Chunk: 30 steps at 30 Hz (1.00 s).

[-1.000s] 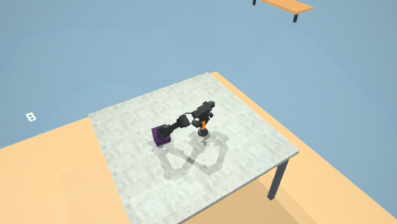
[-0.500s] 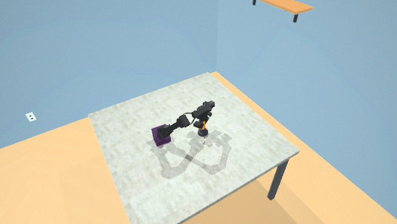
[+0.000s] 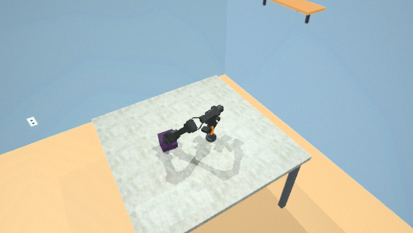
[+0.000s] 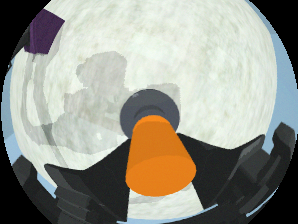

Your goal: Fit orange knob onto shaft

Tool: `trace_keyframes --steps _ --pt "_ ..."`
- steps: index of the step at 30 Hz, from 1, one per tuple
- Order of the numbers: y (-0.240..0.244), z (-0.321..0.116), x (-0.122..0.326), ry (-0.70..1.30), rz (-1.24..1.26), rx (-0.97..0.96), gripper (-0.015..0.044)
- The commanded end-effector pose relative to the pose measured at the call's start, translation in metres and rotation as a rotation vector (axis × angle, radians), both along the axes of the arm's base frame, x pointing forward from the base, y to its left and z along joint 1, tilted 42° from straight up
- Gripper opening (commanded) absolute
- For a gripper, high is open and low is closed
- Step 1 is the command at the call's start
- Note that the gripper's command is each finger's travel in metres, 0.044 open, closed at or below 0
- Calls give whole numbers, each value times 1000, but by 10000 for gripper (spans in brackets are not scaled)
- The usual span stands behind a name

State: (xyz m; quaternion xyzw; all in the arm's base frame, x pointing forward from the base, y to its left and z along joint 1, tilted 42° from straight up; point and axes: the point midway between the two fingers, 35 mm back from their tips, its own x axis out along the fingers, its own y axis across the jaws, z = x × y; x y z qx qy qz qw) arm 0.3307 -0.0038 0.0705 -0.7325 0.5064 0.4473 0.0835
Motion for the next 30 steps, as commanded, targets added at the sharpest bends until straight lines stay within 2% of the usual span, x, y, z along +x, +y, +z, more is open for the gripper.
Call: trace_keyframes --steps 1,13,20,30 --pt "-1 0 1 -1 1 0 0" --pt "2 3 0 -1 1 0 0" --pt "2 1 -1 132 148 -17 0" --pt "1 1 1 139 156 -18 0"
